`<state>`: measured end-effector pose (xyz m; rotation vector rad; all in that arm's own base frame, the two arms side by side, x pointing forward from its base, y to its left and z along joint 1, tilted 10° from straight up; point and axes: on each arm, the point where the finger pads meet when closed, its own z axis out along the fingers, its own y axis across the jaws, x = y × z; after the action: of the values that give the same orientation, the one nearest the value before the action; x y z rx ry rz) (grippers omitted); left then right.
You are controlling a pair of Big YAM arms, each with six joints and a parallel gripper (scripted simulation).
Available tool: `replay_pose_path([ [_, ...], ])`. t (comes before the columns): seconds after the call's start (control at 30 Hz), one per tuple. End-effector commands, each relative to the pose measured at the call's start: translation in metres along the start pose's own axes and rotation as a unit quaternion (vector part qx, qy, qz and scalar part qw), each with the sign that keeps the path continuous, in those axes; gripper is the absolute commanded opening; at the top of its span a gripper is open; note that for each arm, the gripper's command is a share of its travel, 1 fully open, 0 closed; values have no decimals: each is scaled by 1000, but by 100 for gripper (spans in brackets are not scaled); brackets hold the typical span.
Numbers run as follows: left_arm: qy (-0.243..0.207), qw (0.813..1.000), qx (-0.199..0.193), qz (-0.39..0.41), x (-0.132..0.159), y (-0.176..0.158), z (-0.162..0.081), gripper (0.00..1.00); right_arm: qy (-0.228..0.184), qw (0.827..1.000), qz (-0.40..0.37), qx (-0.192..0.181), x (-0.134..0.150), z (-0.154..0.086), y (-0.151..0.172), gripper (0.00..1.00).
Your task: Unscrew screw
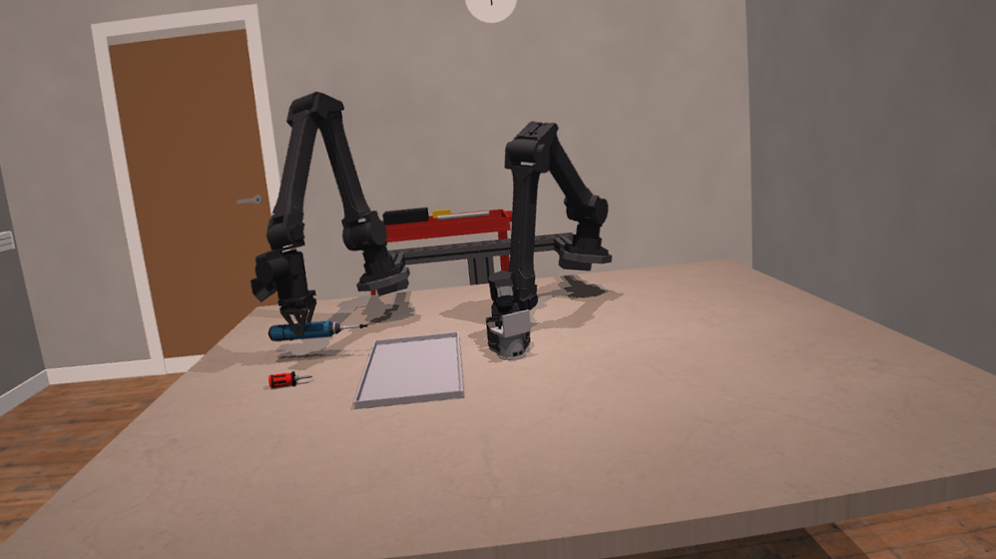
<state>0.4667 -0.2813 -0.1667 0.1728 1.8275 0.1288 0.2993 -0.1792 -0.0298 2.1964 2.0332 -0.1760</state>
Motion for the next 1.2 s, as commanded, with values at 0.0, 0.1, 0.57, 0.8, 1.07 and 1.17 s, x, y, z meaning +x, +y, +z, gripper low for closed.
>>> replay_pose_path([
  [0.0,-7,1000,1,-4,-6,-3,3,59,-10,999,-7,-30,-7,-13,19,42],
  [0.1,-7,1000,1,-4,-6,-3,3,59,-1,1000,-4,-6,-3,8,4,42],
  [0.57,-7,1000,1,-4,-6,-3,3,59,-10,1000,-6,-29,-7,12,18,42],
  [0.8,-7,1000,1,-4,-6,-3,3,59,-5,1000,-5,-15,-5,24,10,42],
  [1.07,-7,1000,1,-4,-6,-3,3,59,-5,1000,-1,-14,-5,24,11,42],
  [1.17,-7,1000,1,-4,-6,-3,3,59,-8,1000,-2,-22,-8,22,12,42],
])
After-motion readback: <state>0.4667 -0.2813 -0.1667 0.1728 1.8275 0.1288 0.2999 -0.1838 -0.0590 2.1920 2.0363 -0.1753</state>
